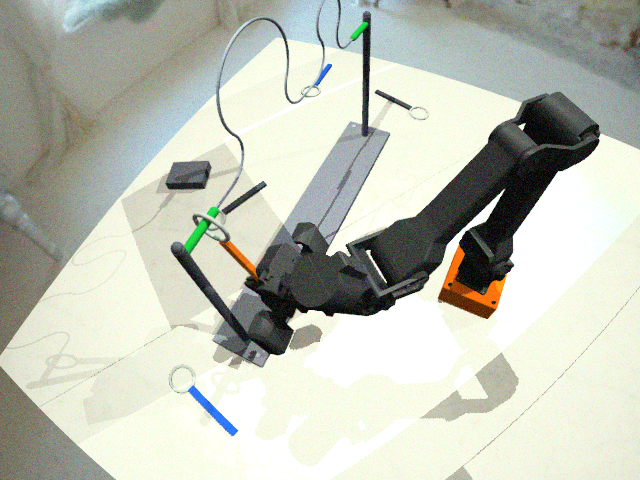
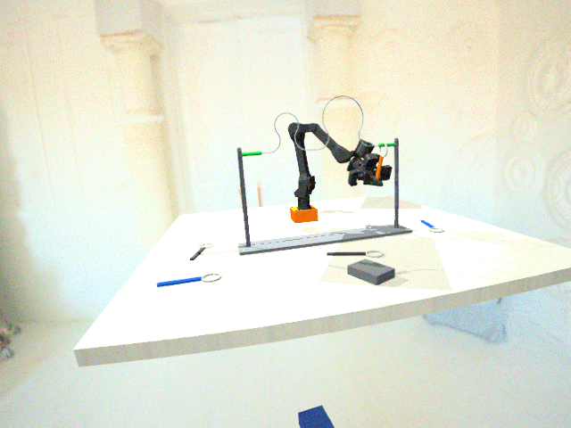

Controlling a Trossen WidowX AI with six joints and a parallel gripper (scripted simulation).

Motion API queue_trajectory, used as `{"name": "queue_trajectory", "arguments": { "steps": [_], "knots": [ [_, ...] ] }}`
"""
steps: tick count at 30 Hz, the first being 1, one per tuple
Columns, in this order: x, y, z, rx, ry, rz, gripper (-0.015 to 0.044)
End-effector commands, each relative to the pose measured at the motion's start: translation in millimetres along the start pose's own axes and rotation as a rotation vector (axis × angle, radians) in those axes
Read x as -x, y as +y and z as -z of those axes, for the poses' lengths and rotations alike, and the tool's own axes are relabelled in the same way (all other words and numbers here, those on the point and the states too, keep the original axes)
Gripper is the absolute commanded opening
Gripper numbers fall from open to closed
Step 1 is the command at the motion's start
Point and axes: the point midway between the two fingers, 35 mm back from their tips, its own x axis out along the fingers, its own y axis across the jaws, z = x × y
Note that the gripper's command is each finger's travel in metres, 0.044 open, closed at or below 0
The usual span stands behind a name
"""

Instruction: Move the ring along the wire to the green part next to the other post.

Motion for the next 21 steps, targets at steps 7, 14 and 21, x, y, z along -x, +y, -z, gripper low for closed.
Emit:
{"name": "queue_trajectory", "arguments": {
  "steps": [7,14,21],
  "knots": [
    [-0.1,-0.7,0.6,-0.003,-0.001,0.004,-0.0150],
    [0.0,-0.1,0.1,0.000,0.000,0.000,0.0008],
    [3.8,0.3,0.2,0.000,0.001,0.000,0.0160]
  ]
}}
